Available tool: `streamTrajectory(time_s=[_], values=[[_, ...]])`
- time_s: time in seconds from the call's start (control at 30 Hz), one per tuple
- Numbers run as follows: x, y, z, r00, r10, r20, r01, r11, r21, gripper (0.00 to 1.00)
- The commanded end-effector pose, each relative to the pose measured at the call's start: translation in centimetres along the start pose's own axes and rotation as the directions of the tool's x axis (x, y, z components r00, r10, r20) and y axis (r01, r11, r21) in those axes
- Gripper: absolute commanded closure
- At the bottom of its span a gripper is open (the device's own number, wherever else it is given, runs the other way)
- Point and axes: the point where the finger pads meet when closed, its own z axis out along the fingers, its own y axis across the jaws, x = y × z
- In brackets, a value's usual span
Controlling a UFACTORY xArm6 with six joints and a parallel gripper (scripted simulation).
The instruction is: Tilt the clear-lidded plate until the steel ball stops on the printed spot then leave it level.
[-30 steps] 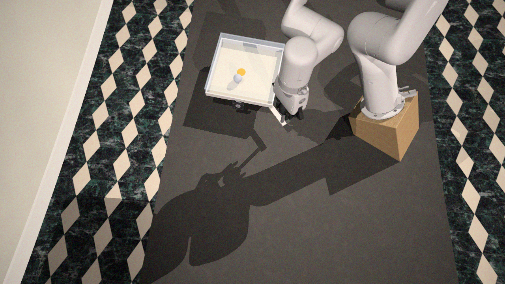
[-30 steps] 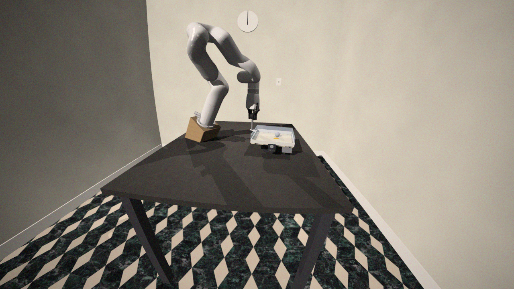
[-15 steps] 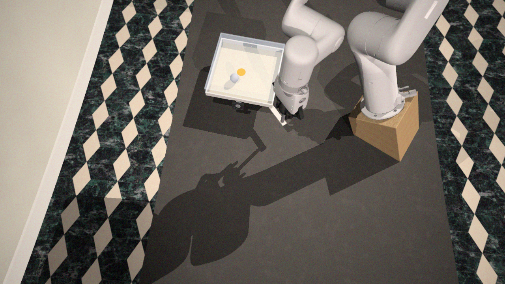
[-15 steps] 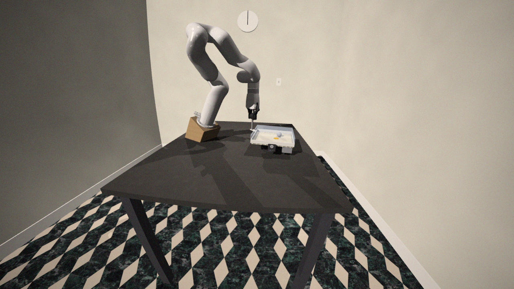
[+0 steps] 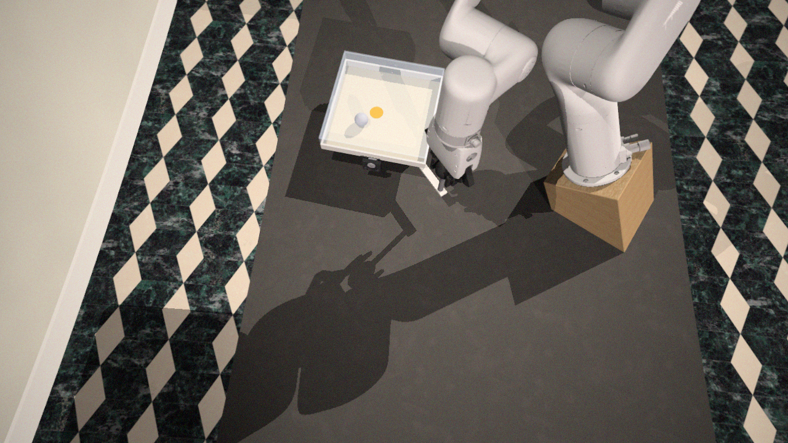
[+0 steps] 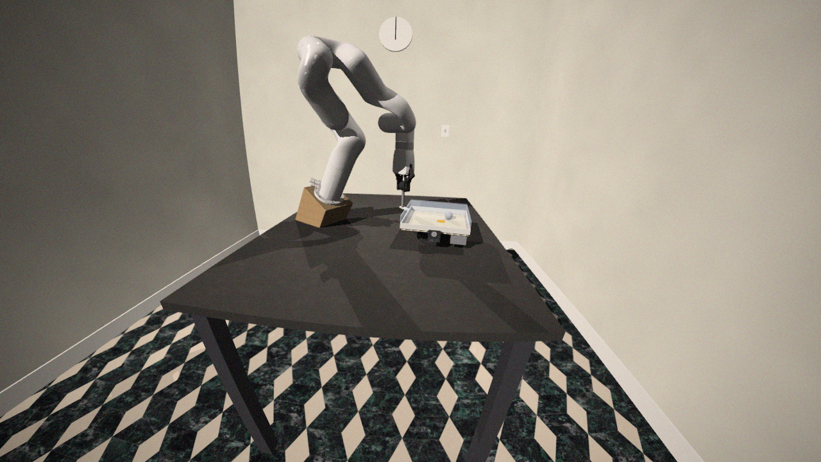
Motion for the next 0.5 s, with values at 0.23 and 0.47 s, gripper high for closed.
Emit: streamTrajectory(time_s=[0.23,0.47], values=[[-0.03,0.04,-0.05,1.000,0.001,0.000,-0.001,1.000,0.000,1.00],[-0.10,0.02,-0.01,1.000,0.001,0.000,-0.001,1.000,0.000,1.00]])
